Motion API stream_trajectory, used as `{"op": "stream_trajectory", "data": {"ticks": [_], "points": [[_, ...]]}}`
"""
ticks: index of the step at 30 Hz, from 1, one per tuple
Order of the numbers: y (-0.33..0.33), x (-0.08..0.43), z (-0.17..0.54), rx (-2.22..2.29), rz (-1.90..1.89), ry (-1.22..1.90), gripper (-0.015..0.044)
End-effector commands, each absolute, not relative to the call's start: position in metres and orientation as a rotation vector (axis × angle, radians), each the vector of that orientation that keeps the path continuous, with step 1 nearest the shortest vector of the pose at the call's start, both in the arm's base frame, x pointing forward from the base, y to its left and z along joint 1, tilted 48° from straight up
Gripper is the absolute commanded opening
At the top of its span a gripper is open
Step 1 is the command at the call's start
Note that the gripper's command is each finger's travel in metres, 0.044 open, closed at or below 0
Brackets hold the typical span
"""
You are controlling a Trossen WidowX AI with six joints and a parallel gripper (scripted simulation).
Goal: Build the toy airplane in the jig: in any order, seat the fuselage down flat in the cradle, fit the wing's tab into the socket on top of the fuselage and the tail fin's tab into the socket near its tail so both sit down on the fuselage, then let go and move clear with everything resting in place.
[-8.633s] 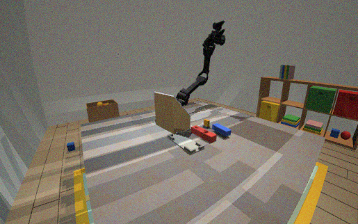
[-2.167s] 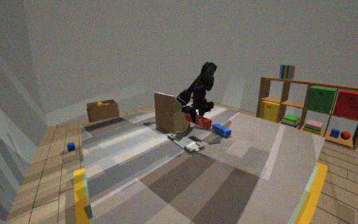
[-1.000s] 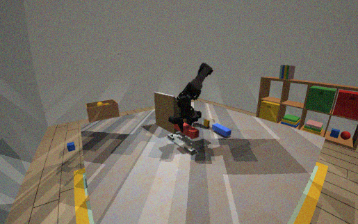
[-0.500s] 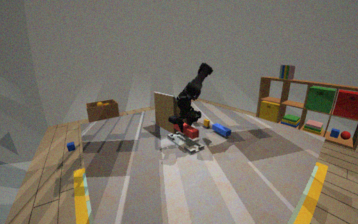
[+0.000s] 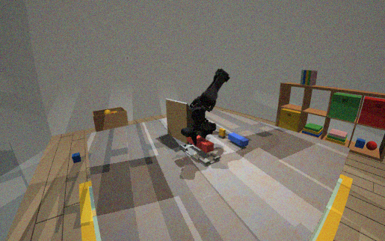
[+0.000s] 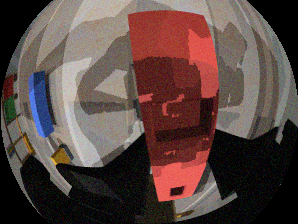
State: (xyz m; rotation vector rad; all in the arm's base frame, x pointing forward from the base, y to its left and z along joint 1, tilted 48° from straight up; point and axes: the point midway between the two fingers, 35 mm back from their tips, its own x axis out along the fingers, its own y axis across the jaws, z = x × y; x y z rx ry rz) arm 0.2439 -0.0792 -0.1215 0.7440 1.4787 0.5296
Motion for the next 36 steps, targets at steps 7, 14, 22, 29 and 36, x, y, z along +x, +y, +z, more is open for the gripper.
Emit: {"op": "stream_trajectory", "data": {"ticks": [7,14,22,29,36], "points": [[-0.066,0.243,-0.133,0.754,0.529,1.479,0.0195],[-0.062,0.243,-0.136,0.754,0.53,1.479,0.0195],[-0.063,0.243,-0.136,0.746,0.531,1.479,0.0161],[-0.063,0.243,-0.136,0.746,0.531,1.479,0.0083],[-0.063,0.243,-0.136,0.746,0.531,1.479,0.0266]]}}
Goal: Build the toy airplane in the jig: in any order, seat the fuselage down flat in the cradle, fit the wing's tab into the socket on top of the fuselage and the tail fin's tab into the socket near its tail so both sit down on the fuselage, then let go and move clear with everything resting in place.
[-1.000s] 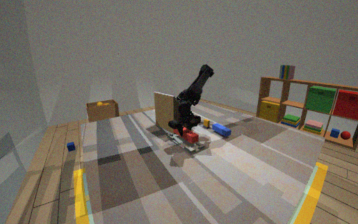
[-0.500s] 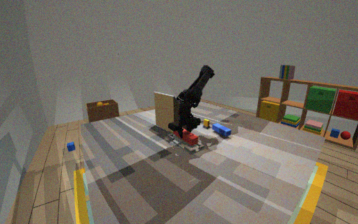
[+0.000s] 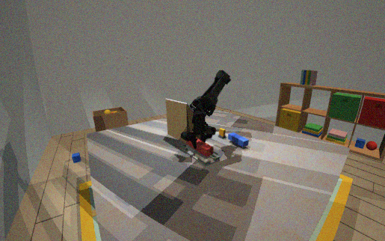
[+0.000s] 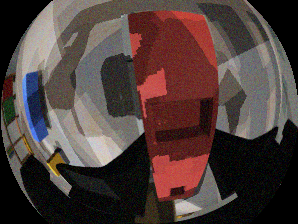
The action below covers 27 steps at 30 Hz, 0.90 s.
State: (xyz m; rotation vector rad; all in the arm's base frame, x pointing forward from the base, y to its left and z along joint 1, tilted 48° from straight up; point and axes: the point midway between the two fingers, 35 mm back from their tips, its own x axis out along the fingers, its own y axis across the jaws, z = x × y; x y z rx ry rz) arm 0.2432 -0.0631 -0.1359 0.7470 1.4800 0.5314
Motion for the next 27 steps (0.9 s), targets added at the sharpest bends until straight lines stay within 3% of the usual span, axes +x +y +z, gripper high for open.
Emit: {"op": "stream_trajectory", "data": {"ticks": [1,7,17,27], "points": [[-0.063,0.243,-0.136,0.746,0.531,1.479,0.0293],[-0.063,0.243,-0.136,0.746,0.531,1.479,0.044],[-0.068,0.244,-0.132,0.748,0.528,1.479,0.044],[-0.142,0.239,-0.064,0.752,0.526,1.481,0.044]]}}
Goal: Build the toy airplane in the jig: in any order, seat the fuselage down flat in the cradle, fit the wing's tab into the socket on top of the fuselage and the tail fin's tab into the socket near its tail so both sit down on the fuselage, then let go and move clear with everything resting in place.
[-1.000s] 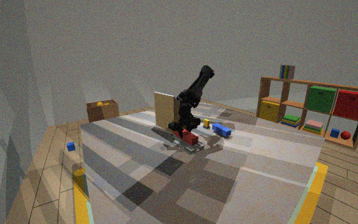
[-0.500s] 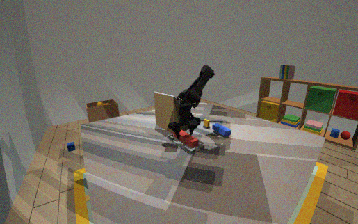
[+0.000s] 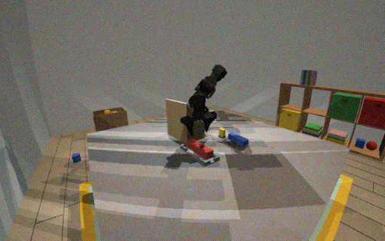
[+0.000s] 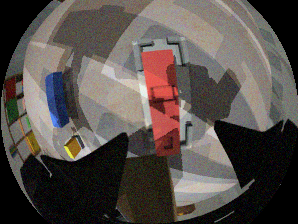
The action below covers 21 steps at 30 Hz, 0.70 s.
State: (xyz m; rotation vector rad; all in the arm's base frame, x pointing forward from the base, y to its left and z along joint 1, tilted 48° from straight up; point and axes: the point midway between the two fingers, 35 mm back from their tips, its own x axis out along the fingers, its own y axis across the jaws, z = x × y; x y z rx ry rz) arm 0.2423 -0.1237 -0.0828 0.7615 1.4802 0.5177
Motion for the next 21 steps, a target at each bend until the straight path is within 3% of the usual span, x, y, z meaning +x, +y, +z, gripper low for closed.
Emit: {"op": "stream_trajectory", "data": {"ticks": [1,14,21], "points": [[-0.142,0.239,-0.064,0.752,0.526,1.481,0.044],[-0.138,0.243,-0.066,0.837,0.446,1.52,0.044],[-0.085,0.301,0.001,0.818,0.411,1.524,0.044]]}}
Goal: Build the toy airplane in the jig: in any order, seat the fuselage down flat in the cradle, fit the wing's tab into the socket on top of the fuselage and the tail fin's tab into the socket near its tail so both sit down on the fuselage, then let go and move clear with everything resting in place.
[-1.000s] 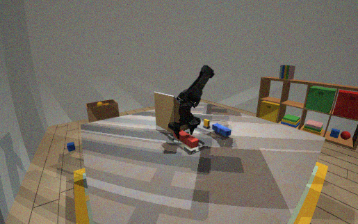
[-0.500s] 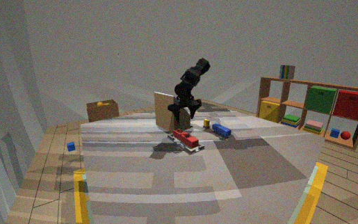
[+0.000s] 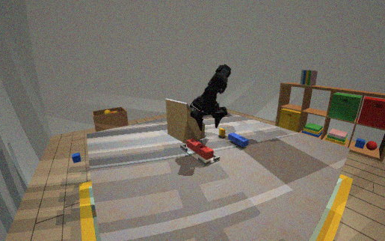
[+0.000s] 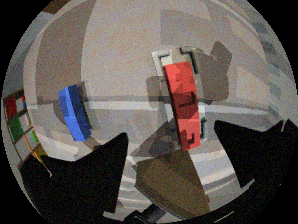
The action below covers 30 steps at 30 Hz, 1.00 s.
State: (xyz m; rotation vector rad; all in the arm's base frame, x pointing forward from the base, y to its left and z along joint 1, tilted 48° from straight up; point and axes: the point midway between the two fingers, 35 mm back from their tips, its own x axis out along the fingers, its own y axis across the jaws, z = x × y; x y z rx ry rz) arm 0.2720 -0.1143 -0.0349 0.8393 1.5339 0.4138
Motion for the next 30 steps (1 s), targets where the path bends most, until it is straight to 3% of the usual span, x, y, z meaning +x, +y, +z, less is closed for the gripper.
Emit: {"op": "stream_trajectory", "data": {"ticks": [1,11,30], "points": [[-0.075,0.307,0.011,0.819,0.41,1.522,0.044],[0.026,0.333,0.104,0.846,0.457,1.516,0.044],[0.068,0.335,0.065,0.847,0.459,1.515,0.044]]}}
